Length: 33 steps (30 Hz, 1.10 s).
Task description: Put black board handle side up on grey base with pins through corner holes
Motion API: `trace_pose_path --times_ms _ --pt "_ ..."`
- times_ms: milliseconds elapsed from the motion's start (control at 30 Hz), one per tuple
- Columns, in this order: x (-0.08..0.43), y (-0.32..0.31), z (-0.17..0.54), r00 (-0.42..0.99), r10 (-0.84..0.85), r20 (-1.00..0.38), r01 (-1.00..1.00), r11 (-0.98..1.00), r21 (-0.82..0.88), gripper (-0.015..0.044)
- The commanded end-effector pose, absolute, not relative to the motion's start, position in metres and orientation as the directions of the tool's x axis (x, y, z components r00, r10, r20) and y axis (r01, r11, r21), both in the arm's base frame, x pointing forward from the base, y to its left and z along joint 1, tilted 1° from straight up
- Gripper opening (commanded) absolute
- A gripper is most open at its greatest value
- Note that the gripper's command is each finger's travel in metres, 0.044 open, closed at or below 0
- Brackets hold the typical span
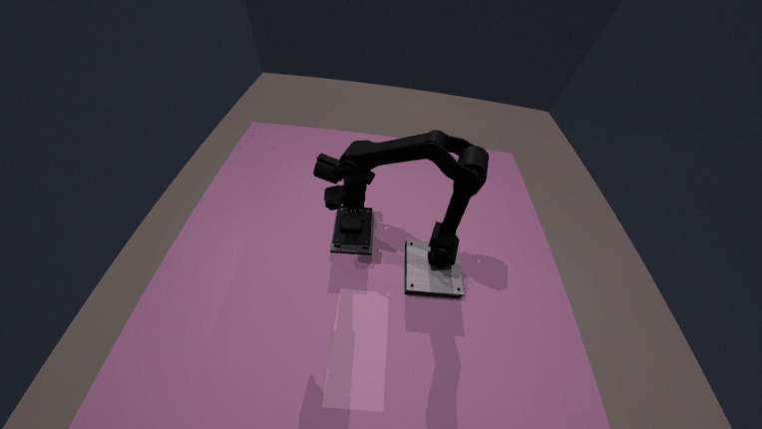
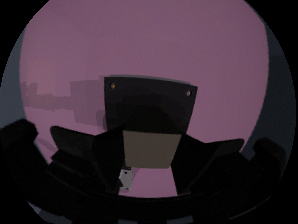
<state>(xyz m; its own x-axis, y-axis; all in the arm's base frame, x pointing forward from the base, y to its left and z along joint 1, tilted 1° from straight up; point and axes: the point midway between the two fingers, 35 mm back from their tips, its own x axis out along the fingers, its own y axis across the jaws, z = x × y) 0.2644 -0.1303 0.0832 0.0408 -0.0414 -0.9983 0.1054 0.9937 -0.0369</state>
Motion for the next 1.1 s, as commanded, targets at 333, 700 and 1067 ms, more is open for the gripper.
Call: trace_pose_path --times_ms 333,700,1067 --pt "0.2636 -0.1302 0.0789 0.039 -0.041 -0.998 0.112 0.993 -0.036 0.0000" --pt "0.2643 -0.1304 0.0796 0.042 -0.042 -0.998 0.106 0.994 -0.037 0.0131" --pt "0.2644 -0.1304 0.0803 0.042 -0.042 -0.998 0.106 0.994 -0.037 0.0420"
